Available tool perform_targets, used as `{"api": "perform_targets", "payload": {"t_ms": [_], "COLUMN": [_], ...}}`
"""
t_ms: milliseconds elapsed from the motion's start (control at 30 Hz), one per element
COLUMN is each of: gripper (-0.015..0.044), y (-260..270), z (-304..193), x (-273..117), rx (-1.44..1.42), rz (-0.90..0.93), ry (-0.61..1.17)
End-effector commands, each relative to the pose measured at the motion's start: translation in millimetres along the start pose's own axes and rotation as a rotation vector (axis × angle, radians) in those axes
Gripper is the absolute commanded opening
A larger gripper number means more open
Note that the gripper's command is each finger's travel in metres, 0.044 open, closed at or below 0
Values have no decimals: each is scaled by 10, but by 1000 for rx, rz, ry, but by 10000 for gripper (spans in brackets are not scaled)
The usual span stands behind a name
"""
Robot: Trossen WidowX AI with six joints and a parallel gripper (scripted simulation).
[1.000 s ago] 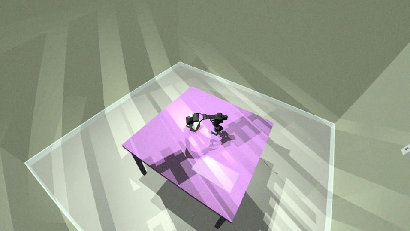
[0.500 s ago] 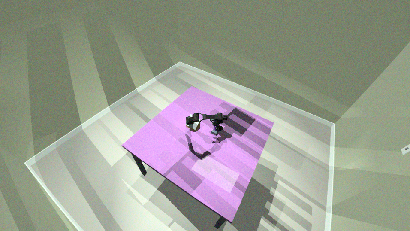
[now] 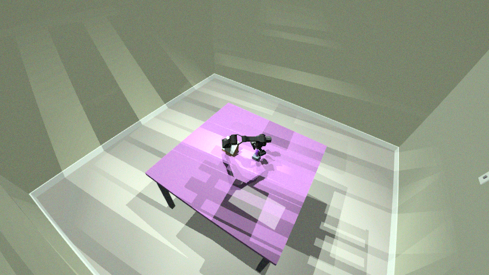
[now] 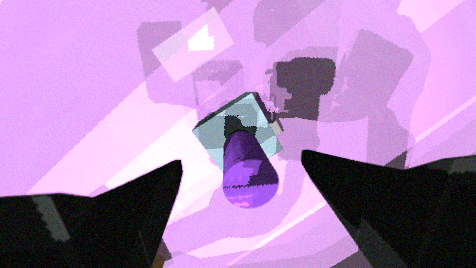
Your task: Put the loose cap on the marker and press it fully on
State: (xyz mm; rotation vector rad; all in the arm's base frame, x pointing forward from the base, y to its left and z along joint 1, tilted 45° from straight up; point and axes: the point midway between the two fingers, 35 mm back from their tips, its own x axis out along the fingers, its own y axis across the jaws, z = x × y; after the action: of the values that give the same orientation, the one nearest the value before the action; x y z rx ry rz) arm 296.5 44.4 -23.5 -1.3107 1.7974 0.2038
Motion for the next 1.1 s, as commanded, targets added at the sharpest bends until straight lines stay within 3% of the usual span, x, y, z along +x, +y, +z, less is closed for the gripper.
{"api": "perform_targets", "payload": {"t_ms": [0, 100, 233, 333, 633, 800, 1067], "gripper": [440, 440, 440, 361, 125, 0, 0], "y": [-9, 8, 10, 9, 9, 9, 9], "z": [37, 17, 14, 14, 12, 12, 12], "x": [-331, -686, -711, -698, -617, -611, -611], "rx": [3, 3, 3, 144, 1003, 1065, 1065], "rz": [-1, 0, 0, 1, 1, 1, 1], "ry": [-12, -11, -11, -10, -9, -9, -9]}}
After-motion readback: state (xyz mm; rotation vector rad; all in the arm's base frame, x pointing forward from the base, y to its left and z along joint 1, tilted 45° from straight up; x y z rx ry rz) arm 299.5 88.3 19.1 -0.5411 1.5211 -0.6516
